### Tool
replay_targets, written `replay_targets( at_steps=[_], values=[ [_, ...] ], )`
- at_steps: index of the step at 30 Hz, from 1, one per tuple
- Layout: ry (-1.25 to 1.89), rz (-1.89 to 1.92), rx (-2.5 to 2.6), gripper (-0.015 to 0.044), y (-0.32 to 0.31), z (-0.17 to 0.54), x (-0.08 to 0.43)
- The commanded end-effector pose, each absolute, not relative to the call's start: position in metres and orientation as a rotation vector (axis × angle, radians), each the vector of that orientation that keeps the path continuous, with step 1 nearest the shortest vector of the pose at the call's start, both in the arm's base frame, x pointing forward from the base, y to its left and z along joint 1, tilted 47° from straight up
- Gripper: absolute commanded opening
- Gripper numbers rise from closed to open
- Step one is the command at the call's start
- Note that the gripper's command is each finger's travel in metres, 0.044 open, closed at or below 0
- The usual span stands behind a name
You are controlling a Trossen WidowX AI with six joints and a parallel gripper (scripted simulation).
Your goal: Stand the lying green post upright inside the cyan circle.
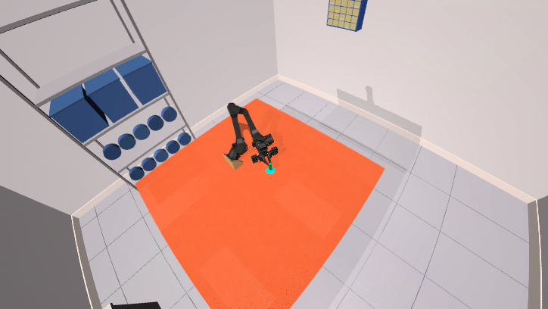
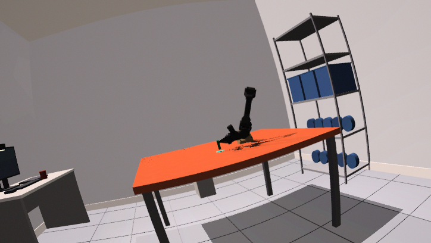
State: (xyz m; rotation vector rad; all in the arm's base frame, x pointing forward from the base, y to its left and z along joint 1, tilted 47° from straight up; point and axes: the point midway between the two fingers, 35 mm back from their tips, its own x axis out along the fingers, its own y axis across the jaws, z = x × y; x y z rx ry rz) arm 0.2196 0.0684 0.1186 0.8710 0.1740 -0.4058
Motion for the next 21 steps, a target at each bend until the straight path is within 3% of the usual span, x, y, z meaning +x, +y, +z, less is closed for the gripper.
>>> replay_targets(
  at_steps=[1, 14, 21],
  values=[
    [0.175, -0.409, 0.866, 0.0022, 0.0725, 0.111, 0.2199],
    [0.177, -0.408, 0.867, 0.0022, 0.0748, 0.1085, 0.2203],
    [0.177, -0.408, 0.867, 0.0206, 0.0748, 0.1085, 0.2203]
  ],
)
